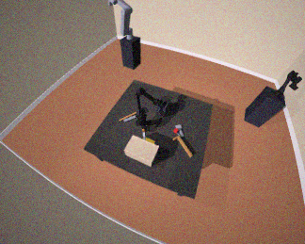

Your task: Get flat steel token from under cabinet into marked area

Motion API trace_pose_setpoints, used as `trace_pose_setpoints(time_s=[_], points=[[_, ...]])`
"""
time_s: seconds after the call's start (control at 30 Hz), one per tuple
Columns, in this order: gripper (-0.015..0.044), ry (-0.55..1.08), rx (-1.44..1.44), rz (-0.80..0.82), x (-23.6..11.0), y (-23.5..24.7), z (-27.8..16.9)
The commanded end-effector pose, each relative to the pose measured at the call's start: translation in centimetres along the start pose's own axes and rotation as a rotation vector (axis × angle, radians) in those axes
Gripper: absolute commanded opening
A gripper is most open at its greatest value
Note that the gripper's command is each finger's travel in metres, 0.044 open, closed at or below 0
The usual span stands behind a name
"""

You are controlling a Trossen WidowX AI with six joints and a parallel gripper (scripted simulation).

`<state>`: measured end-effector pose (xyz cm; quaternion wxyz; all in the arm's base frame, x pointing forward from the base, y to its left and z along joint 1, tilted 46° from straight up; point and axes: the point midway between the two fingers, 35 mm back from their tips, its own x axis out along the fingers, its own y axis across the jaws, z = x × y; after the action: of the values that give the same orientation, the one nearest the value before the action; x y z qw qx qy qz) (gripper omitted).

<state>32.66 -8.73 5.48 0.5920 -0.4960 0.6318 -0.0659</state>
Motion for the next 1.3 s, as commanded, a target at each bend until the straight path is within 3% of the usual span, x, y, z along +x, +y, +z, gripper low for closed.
trace_pose_setpoints(time_s=[0.0,1.27], points=[[0.0,0.002,0.0,0.006,0.1,0.0,-0.8],[0.0,0.003,-0.001,0.005,0.1,-0.5,-5.5]])
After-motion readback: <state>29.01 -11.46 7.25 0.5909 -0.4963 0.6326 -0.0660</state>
